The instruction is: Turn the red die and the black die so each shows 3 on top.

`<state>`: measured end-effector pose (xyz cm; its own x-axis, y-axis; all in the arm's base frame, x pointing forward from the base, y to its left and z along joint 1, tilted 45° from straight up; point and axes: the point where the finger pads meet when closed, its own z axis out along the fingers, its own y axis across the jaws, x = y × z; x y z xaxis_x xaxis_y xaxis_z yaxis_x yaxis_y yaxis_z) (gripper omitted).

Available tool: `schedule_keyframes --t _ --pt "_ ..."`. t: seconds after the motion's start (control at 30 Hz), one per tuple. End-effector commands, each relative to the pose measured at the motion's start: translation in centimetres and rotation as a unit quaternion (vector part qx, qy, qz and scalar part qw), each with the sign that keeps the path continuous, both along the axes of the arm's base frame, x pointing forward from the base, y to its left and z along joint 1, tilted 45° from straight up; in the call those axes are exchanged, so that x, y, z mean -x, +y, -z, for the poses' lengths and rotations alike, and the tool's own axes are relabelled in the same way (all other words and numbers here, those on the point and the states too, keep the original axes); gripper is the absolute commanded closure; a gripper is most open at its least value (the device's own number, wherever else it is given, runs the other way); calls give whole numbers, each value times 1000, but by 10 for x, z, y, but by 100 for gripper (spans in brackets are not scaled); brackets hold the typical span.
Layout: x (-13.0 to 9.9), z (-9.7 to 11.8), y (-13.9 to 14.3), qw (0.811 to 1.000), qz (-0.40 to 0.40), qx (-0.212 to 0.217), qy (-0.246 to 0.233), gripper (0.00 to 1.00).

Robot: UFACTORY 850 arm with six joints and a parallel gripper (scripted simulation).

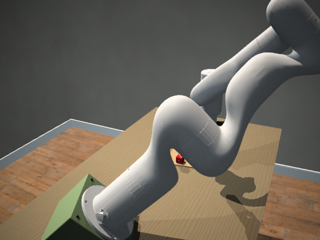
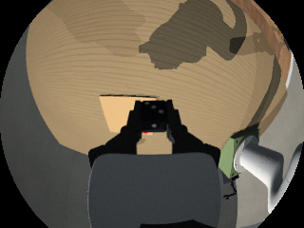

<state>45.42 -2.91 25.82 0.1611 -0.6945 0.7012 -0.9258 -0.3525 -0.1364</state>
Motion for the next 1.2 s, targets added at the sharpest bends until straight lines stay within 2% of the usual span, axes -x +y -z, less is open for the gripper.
schedule_keyframes --t 0.0,0.03,0.1,0.33,0.5,0.57,0.67,0.77,1.0,1.17 --pt "-5 -2 -1 998 -36 15 42 73" --pt "-5 -2 -1 998 -38 16 44 73" --pt "-11 -4 -2 993 -81 36 82 73" --pt "-18 -7 -4 979 -141 65 135 73" --pt "-25 -10 -6 958 -197 92 185 73" --pt "-25 -10 -6 958 -197 92 185 73" --pt "-31 -12 -7 938 -241 113 223 73" --pt "-34 -14 -8 927 -260 122 241 73" --pt "-42 -17 -11 886 -323 153 296 73" --pt "-44 -18 -11 877 -335 158 306 73"
